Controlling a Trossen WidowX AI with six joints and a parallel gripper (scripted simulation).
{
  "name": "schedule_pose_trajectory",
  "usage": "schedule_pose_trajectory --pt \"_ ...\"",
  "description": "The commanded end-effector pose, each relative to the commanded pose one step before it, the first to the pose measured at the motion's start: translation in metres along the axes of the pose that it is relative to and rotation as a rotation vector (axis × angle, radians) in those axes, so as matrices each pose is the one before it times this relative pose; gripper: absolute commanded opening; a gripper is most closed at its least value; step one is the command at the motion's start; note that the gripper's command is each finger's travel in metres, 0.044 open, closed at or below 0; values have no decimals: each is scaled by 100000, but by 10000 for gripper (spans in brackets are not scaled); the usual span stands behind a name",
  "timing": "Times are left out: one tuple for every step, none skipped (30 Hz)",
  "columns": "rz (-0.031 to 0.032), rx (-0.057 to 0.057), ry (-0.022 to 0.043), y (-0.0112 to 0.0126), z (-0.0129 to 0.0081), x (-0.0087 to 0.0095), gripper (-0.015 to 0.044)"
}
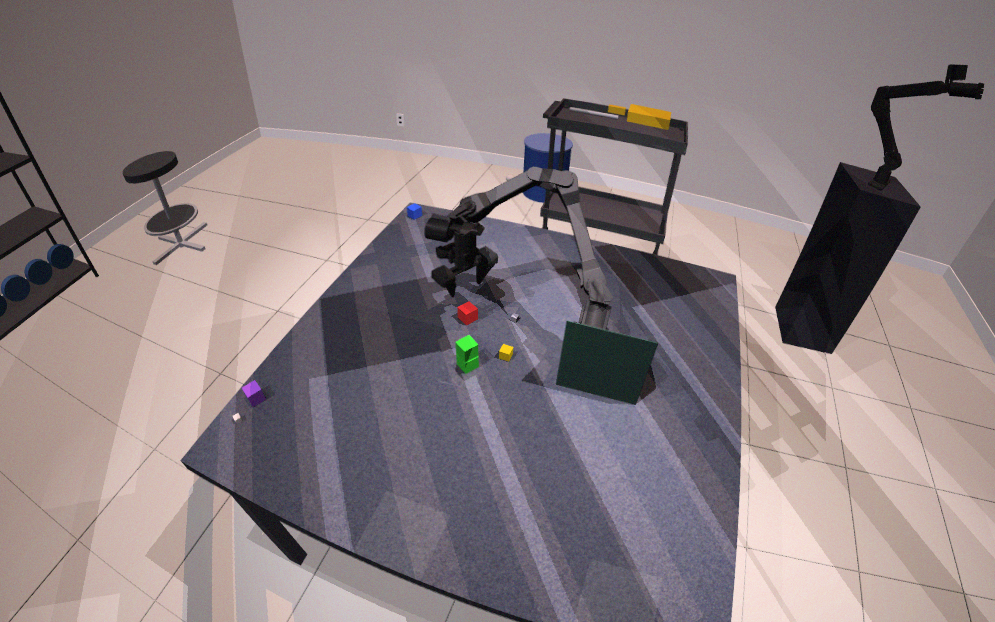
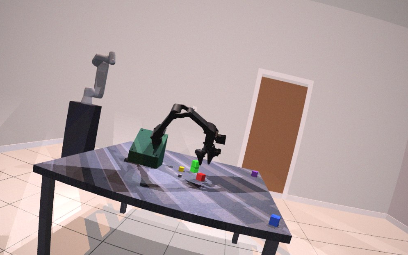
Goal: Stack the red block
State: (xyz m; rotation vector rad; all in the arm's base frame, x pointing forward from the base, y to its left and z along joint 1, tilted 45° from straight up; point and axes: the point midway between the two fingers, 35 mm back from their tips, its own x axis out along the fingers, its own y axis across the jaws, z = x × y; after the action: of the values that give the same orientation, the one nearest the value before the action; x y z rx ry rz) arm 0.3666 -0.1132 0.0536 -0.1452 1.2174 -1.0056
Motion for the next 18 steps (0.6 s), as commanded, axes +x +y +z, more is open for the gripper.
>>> schedule_pose_trajectory --pt "-668 -714 1462 -87 -297 2352 440" --pt "-57 -3 -33 -27 -12 956 440" --pt "-77 -5 -41 -44 -28 855 440" --pt "-60 -4 -30 -36 -25 520 440" --pt "-22 -2 -11 -13 -10 173 440" --pt "0 0 0 0 0 0 440" --pt "-1 -1 1 -24 -22 0 440" --pt "1 0 1 1 1 28 440" --pt "2 0 2 2 2 53 440" --pt "2 0 2 3 3 80 440" --pt "3 0 3 4 4 107 440" --pt "3 0 3 5 5 134 440" --pt "3 0 3 5 5 157 440" --pt "3 0 3 4 5 166 440" --pt "2 0 3 4 4 167 440" --pt "1 0 2 3 4 167 440" --pt "0 0 1 2 3 167 440" --pt "-1 0 1 2 3 167 440"
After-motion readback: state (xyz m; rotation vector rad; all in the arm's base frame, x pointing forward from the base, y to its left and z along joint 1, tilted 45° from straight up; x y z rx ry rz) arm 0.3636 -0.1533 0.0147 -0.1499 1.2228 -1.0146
